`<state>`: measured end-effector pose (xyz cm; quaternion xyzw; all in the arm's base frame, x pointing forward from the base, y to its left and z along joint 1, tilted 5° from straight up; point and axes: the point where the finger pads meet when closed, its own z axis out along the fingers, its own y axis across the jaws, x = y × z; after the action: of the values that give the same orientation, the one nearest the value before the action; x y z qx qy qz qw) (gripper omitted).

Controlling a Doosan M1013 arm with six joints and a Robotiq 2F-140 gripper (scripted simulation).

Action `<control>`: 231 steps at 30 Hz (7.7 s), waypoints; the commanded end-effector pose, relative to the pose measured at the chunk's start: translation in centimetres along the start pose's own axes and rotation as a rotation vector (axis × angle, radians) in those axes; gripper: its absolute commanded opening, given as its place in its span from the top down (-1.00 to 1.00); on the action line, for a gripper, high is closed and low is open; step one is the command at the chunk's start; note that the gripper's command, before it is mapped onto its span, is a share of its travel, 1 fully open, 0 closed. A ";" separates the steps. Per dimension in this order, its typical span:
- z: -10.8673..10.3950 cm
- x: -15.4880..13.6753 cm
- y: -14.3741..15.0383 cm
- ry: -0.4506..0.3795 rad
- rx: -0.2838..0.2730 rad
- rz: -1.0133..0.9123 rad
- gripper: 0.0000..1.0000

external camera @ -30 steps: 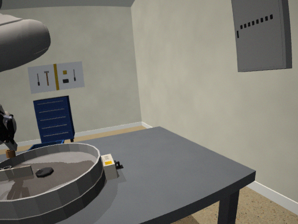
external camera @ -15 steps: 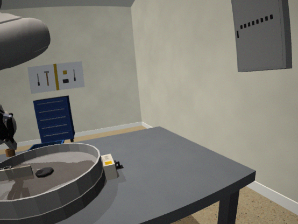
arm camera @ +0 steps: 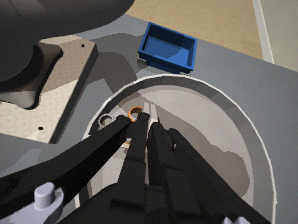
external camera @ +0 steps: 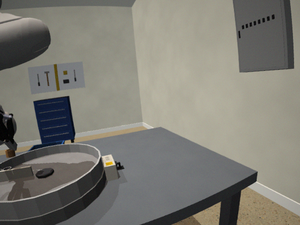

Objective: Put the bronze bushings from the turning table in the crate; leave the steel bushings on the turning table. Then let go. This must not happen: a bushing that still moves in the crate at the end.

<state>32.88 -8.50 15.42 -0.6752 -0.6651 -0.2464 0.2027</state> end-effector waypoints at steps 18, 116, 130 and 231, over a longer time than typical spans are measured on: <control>0.9 1.1 0.2 0.000 0.000 0.000 1.00; 22.6 21.0 5.0 0.000 0.000 0.000 1.00; 24.8 19.1 5.0 0.000 0.000 0.000 1.00; 28.0 16.4 5.1 0.000 0.000 0.000 1.00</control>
<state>39.59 21.30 3.24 -0.6752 -0.6651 -0.2464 0.2026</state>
